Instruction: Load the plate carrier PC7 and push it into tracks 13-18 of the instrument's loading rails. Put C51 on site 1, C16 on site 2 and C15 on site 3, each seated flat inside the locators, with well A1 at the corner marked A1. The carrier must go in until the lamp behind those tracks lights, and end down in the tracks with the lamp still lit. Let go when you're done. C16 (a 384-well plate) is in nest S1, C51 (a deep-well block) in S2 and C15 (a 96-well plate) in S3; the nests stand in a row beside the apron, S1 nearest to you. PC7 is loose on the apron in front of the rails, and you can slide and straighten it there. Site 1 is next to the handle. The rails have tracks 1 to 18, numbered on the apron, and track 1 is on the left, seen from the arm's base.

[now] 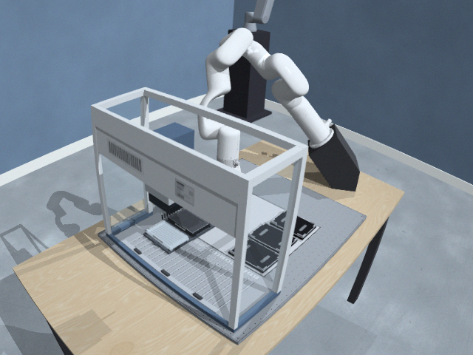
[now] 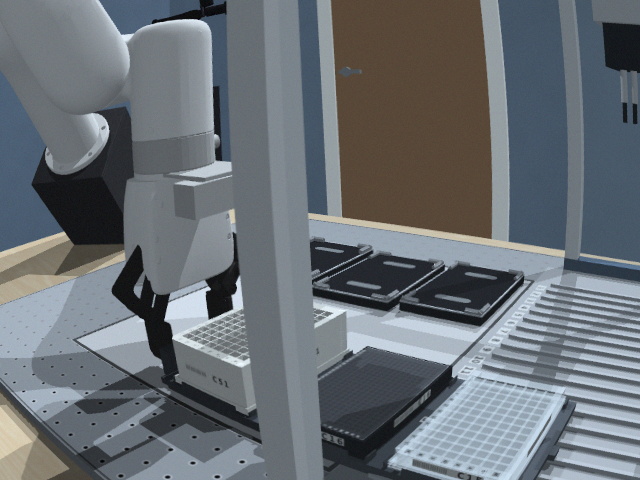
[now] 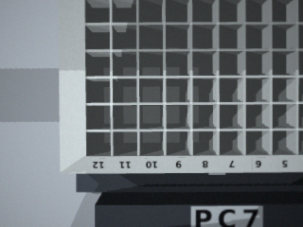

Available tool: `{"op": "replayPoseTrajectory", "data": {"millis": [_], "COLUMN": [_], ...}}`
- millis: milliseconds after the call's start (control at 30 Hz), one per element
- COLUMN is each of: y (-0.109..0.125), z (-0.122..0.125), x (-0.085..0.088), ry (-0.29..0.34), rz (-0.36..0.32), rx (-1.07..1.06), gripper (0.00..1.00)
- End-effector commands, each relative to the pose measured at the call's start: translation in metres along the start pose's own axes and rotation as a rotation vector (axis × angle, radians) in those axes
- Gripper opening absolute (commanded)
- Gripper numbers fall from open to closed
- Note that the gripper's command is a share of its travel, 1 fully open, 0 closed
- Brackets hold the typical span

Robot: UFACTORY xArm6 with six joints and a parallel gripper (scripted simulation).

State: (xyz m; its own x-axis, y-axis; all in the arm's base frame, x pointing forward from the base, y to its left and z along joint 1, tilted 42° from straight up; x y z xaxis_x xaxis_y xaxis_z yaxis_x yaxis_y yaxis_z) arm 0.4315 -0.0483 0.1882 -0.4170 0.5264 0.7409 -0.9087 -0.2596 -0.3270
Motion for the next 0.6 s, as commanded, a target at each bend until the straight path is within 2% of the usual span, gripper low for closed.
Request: {"op": "replayPoseTrajectory", "data": {"millis": [0,567], "y": [-0.003,-0.018], "z": [0.0,0.001], "x": [0.001,0.001], "ry": [0.0,0.0], "rz": [0.002,0.003], "rx": [0.0,0.0], "gripper": [0.82,0.82]}}
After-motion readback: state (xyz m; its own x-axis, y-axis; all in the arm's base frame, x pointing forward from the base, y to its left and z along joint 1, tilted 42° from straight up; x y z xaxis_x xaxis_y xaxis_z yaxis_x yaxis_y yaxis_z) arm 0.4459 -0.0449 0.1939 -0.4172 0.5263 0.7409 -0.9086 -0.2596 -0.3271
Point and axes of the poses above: the point where the finger pads meet when closed, its own x axis back along the fingers, its own z axis across the jaws, y = z × x, the point moved 9 cm from there along x, back along the fingers, and after that the axes turned 3 degrees about x, right-handed, at the moved point
